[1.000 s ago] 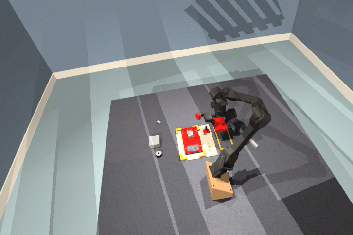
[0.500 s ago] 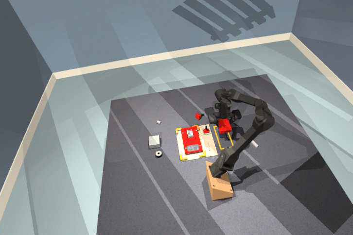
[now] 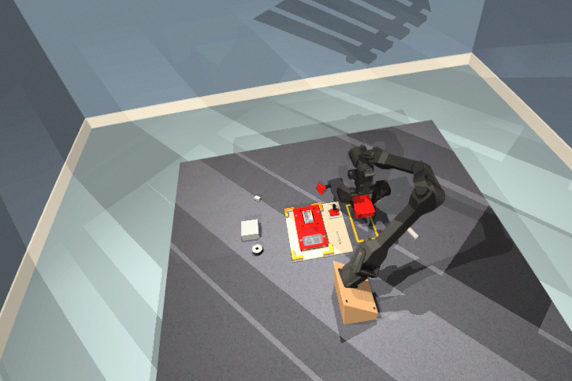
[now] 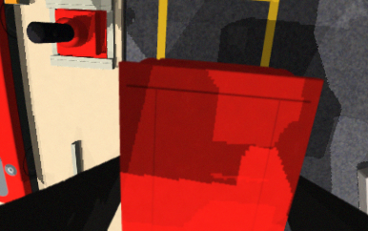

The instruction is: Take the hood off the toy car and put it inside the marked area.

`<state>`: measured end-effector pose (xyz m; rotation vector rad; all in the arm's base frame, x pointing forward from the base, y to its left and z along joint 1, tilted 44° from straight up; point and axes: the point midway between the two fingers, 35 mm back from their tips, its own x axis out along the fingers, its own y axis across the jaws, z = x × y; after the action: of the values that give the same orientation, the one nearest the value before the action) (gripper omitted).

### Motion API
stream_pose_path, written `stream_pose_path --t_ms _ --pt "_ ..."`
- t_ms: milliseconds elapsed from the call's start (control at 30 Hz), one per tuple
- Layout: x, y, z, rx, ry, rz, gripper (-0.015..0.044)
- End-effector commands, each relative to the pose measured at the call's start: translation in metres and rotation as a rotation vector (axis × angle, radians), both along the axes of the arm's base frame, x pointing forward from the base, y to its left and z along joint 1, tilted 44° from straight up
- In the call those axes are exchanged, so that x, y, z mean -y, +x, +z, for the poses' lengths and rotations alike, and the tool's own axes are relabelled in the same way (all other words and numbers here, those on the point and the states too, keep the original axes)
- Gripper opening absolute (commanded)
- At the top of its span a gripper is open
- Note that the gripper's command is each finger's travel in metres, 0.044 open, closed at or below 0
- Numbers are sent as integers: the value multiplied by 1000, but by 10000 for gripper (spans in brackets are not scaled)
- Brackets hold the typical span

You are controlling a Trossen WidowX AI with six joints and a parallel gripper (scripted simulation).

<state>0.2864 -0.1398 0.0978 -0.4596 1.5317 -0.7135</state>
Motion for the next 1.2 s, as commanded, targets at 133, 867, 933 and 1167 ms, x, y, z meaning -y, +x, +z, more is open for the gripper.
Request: stream_pose_path --t_ms 133,867,933,1167 --pt "5 -2 -6 -8 -4 3 0" --pt "19 -3 -20 -8 -4 4 0" --pt "20 -4 -22 -8 -4 4 0" --pt "25 -4 -26 -8 -5 4 0"
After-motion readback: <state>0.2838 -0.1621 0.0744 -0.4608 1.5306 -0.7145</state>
